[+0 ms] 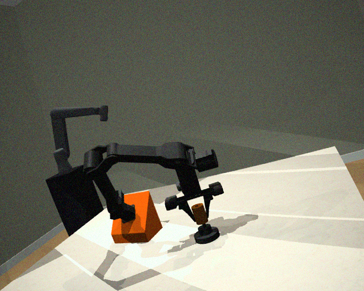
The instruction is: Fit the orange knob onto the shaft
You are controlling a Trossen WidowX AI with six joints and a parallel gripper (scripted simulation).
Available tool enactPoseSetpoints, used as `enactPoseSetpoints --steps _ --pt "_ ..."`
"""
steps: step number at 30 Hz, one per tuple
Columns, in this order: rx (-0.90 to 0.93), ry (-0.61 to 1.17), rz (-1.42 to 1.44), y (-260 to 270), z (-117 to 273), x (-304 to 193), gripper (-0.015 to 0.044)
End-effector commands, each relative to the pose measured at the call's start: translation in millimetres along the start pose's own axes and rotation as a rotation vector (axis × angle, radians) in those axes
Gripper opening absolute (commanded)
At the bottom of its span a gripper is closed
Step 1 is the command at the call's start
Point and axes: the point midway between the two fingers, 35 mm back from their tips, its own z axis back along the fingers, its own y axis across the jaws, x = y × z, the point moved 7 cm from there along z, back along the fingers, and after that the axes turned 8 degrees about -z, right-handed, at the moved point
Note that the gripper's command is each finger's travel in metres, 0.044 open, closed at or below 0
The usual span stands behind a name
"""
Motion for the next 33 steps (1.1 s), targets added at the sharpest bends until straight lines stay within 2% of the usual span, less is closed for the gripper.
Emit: enactPoseSetpoints --steps 1,33 --pt "-0.001 0.003 0.004 -0.3 -1.2 -0.3 0.0" --pt "-0.001 0.003 0.058 -0.4 3.4 -0.7 0.0"
